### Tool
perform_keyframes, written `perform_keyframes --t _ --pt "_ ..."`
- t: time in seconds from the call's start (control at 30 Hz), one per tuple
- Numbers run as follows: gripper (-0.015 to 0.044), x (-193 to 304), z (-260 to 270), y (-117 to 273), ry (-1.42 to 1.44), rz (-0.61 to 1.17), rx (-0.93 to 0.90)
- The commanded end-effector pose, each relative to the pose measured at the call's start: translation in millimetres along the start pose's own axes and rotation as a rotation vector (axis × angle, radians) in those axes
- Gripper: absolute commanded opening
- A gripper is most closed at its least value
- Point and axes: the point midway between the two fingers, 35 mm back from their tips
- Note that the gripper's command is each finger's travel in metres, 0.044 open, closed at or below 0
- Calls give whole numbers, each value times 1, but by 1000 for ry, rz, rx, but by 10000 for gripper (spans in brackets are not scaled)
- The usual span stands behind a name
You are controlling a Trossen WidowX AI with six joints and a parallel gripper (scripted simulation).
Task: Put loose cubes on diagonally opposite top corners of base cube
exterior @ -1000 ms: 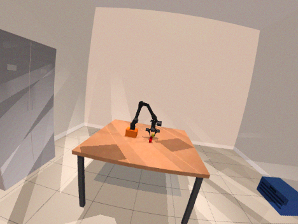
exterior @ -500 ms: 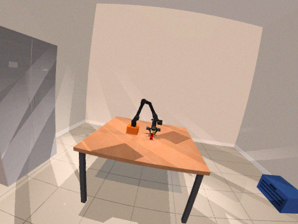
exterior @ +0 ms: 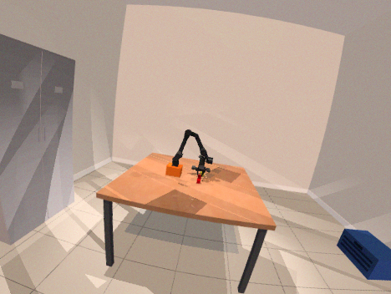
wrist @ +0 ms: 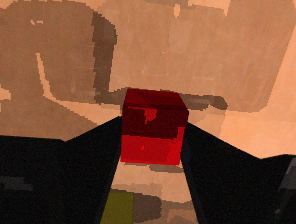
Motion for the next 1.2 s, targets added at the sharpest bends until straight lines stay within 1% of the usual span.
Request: perform_keyframes --t 0.0,0.97,1.07,1.17 --pt "105 0 5 11 -4 -2 -12" --pt "105 0 3 101 -4 -2 -13" --pt "105 1 3 103 3 -2 -13" --pt "105 4 3 102 96 -3 -13"
Point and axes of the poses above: the point midway between the two fingers, 35 mm back from their tips, its own y axis back along the fingers, its own z axis across the jaws, x = y × z, and after that the axes turned 13 degrees about -y, right-handed
